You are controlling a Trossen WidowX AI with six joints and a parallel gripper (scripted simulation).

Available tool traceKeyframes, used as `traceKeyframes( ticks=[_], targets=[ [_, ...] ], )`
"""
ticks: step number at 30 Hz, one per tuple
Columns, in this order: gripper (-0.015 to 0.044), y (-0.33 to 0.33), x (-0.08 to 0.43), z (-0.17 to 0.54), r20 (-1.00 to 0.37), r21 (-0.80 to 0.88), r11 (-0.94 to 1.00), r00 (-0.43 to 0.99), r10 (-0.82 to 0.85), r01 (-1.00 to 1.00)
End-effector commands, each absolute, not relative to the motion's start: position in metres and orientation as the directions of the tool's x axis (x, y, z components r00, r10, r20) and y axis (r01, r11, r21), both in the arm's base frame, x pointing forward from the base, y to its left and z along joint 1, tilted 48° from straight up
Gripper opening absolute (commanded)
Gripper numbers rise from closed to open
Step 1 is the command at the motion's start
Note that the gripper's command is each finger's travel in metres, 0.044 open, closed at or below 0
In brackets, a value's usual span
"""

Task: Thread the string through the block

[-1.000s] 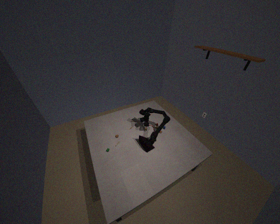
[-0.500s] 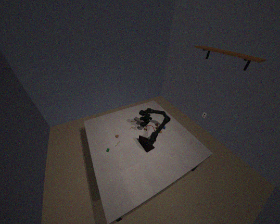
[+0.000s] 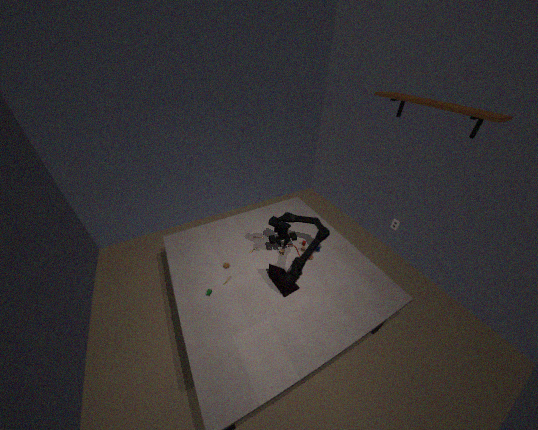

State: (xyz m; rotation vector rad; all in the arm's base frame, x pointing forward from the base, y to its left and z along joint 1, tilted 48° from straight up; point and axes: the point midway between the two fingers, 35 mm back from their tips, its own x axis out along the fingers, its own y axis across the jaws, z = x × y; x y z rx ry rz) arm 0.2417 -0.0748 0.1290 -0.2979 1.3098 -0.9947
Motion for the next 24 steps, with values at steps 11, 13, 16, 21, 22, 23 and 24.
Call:
traceKeyframes(
  ticks=[11,13,16,21,22,23,24],
  targets=[
    [0.0121,-0.069,0.234,0.123,-0.675,-0.527,0.407,-0.077,-0.734,0.746],
    [0.0121,-0.069,0.234,0.123,-0.675,-0.527,0.407,-0.077,-0.734,0.746],
    [0.0121,-0.070,0.234,0.122,-0.676,-0.527,0.407,-0.077,-0.733,0.746],
    [0.0121,-0.075,0.234,0.116,-0.677,-0.526,0.408,-0.076,-0.732,0.746],
    [0.0121,-0.076,0.234,0.115,-0.677,-0.525,0.409,-0.076,-0.732,0.746],
    [0.0121,-0.078,0.234,0.114,-0.678,-0.525,0.409,-0.076,-0.731,0.746],
    [0.0121,-0.079,0.234,0.113,-0.678,-0.525,0.409,-0.076,-0.731,0.746]
  ],
)
